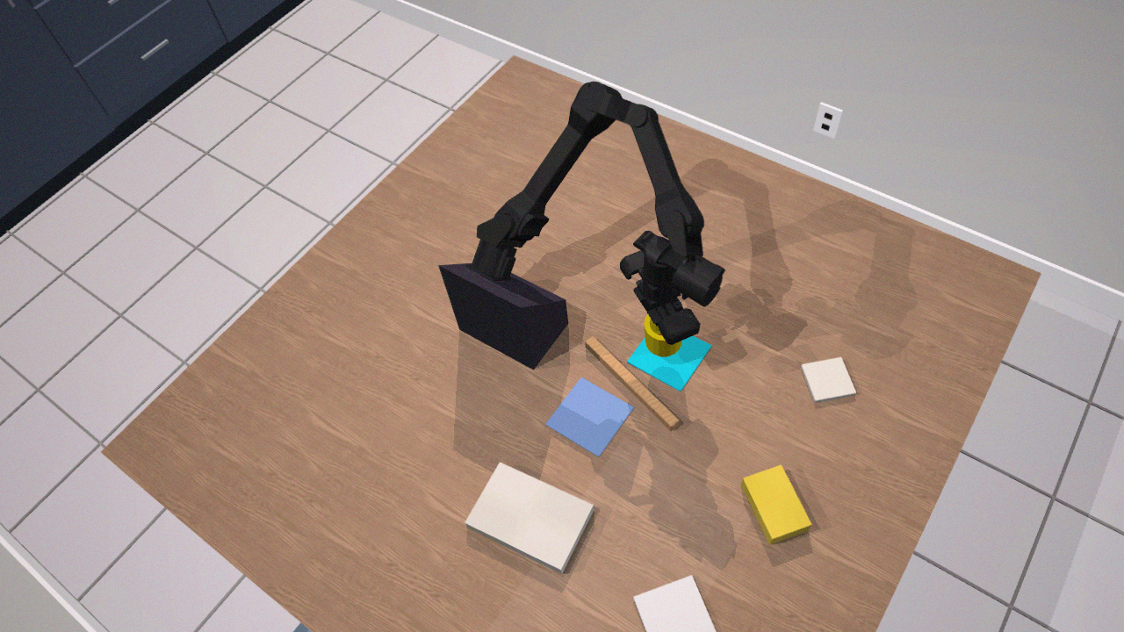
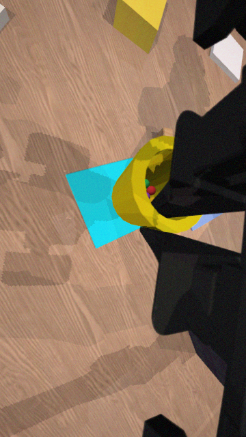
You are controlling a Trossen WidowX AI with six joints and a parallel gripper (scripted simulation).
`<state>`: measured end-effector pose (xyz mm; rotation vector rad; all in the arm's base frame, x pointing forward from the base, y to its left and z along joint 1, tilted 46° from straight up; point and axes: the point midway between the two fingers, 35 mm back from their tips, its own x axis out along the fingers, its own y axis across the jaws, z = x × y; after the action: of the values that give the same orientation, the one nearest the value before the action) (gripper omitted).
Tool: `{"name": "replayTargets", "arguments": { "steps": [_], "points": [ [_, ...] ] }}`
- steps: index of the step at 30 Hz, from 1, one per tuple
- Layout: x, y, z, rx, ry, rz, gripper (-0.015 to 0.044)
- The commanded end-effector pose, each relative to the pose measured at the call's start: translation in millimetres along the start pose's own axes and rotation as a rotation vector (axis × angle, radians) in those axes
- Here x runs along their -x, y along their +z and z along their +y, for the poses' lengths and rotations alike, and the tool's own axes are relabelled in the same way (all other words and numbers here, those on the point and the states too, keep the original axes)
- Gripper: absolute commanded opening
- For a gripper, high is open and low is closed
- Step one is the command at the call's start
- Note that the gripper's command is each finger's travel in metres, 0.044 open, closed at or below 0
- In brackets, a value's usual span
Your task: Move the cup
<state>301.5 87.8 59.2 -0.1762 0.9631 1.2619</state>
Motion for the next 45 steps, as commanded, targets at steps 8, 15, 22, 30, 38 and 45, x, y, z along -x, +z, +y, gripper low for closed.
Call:
{"name": "replayTargets", "arguments": {
  "steps": [8,15,22,30,38,45],
  "points": [
    [-1.5,11.5,-0.3,0.009,-0.01,-0.01,0.0],
    [-11.8,11.9,-0.7,0.009,-0.01,-0.01,0.0],
    [-21.7,12.2,-0.8,0.009,-0.01,-0.011,0.0],
    [-33.0,12.5,-0.4,0.009,-0.01,-0.011,0.0],
    [-36.5,14.7,-1.2,0.018,-0.015,-0.01,0.0],
    [-36.5,14.7,-1.2,0.018,-0.015,-0.01,0.0]
  ]
}}
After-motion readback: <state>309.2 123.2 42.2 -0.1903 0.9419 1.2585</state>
